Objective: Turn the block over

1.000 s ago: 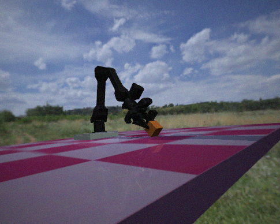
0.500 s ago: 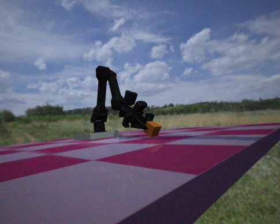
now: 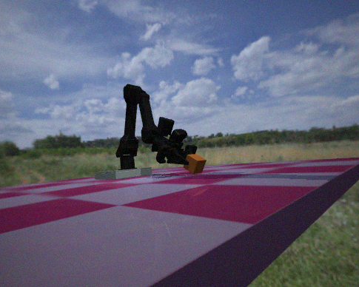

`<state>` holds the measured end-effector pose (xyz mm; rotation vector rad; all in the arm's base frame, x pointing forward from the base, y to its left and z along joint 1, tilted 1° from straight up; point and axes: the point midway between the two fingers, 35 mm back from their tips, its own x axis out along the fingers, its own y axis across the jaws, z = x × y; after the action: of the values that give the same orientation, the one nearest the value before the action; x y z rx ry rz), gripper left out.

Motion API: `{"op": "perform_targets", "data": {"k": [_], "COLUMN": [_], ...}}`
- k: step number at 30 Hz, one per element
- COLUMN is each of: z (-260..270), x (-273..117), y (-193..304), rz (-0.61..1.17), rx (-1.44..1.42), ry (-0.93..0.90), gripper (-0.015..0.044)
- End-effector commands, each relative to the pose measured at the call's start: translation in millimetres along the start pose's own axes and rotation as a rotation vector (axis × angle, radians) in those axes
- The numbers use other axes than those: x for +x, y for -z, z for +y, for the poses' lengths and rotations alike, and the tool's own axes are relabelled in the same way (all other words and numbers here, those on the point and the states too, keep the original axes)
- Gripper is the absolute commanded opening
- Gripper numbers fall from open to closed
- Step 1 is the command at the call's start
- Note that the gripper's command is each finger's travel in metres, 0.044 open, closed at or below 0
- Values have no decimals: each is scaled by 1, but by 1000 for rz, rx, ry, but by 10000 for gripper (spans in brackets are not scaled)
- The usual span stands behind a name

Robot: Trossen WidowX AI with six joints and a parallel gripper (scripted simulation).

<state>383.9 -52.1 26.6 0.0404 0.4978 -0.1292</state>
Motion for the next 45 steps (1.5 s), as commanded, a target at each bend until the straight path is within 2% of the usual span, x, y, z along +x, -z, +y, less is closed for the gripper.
{"op": "perform_targets", "data": {"k": [1, 4, 21, 45], "z": [-1, -1, -1, -1], "x": [0, 0, 0, 0], "y": [-1, -1, -1, -1], "rz": [-9, -9, -9, -9], "rx": [5, 5, 5, 5], "ry": [5, 5, 5, 5], "gripper": [0, 0, 440, 440]}}
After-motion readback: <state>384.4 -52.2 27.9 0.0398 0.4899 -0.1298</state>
